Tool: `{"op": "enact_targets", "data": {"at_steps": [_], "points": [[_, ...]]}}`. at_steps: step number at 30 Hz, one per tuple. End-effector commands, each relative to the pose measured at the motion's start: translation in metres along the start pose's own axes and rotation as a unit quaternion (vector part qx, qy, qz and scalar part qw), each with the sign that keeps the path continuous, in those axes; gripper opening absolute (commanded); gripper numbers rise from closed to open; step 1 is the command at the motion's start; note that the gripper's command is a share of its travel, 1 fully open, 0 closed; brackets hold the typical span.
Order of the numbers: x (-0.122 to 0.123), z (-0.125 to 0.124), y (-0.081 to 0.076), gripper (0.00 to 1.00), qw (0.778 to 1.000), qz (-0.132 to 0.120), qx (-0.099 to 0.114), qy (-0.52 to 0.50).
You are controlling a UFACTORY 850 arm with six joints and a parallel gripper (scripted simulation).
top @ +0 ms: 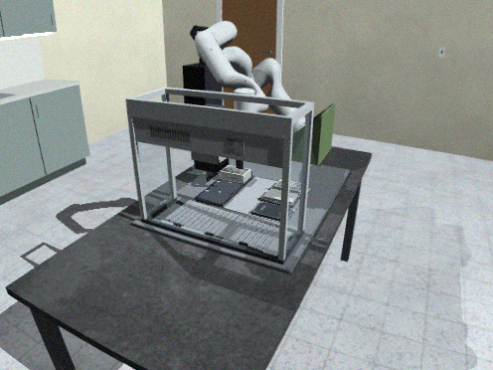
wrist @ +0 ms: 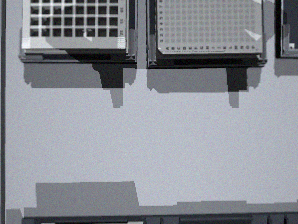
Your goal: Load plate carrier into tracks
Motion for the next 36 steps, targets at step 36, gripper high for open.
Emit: {"op": "enact_targets", "data": {"at_steps": [36], "points": [[-0.017,0.017,0.033,1.0,1.0,0.0,0.0,0.0]]}}
Point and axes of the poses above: the point where the finger pads meet when closed, its own y axis out along the fingers, its own z axis across the jaws, x = y × z, the point moved 4 cm from there along -y, back along the fingers, and after that the axes turned 1 degree about y, right-handed, at the moved point
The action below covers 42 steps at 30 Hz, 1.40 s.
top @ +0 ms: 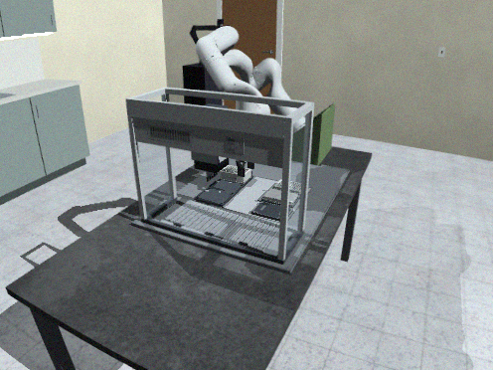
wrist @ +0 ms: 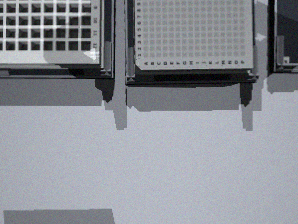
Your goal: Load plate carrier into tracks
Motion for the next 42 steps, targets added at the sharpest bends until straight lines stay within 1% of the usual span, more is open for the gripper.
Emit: {"op": "enact_targets", "data": {"at_steps": [1,4,6,21,23,38,40,42], "points": [[0.0,0.001,0.008,1.0,1.0,0.0,0.001,0.0],[0.0,0.001,0.013,1.0,1.0,0.0,0.001,0.0],[0.0,0.001,0.013,1.0,1.0,0.0,0.001,0.0],[0.0,0.001,0.038,1.0,1.0,0.0,0.001,0.0],[0.0,0.001,0.038,1.0,1.0,0.0,0.001,0.0],[0.0,0.001,0.063,1.0,1.0,0.0,0.001,0.0],[0.0,0.001,0.063,1.0,1.0,0.0,0.001,0.0],[0.0,0.001,0.067,1.0,1.0,0.0,0.001,0.0]]}}
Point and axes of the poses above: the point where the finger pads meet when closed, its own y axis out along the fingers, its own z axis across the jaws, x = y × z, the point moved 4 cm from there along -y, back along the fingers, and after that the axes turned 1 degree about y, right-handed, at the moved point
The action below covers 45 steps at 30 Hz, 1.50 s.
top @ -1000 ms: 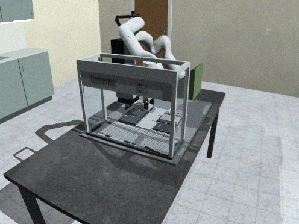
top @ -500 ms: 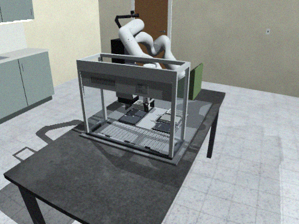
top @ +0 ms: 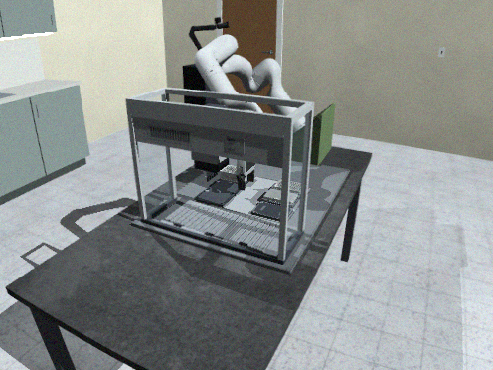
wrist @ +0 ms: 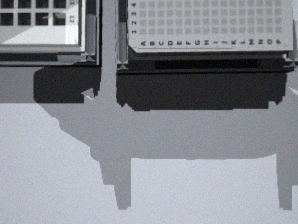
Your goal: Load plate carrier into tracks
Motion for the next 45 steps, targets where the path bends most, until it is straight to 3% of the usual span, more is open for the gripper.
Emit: {"op": "enact_targets", "data": {"at_steps": [1,45], "points": [[0.0,0.001,0.006,1.0,1.0,0.0,0.001,0.0],[0.0,0.001,0.029,1.0,1.0,0.0,0.001,0.0]]}}
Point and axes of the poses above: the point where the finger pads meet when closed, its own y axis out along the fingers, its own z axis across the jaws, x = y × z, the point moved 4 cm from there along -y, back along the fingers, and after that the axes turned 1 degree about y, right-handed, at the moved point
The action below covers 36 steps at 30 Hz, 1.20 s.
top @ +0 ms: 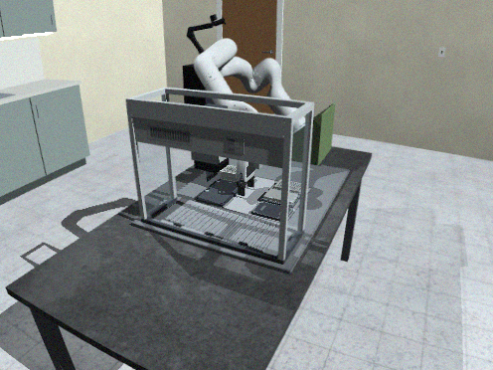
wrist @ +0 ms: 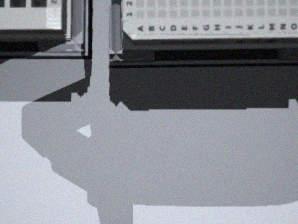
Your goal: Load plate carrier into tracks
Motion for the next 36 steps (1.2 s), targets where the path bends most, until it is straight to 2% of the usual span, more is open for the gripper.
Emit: {"op": "enact_targets", "data": {"at_steps": [1,36], "points": [[0.0,0.0007,0.0029,1.0,1.0,0.0,0.001,0.0],[0.0084,0.0009,0.0056,1.0,1.0,0.0,0.001,0.0]]}}
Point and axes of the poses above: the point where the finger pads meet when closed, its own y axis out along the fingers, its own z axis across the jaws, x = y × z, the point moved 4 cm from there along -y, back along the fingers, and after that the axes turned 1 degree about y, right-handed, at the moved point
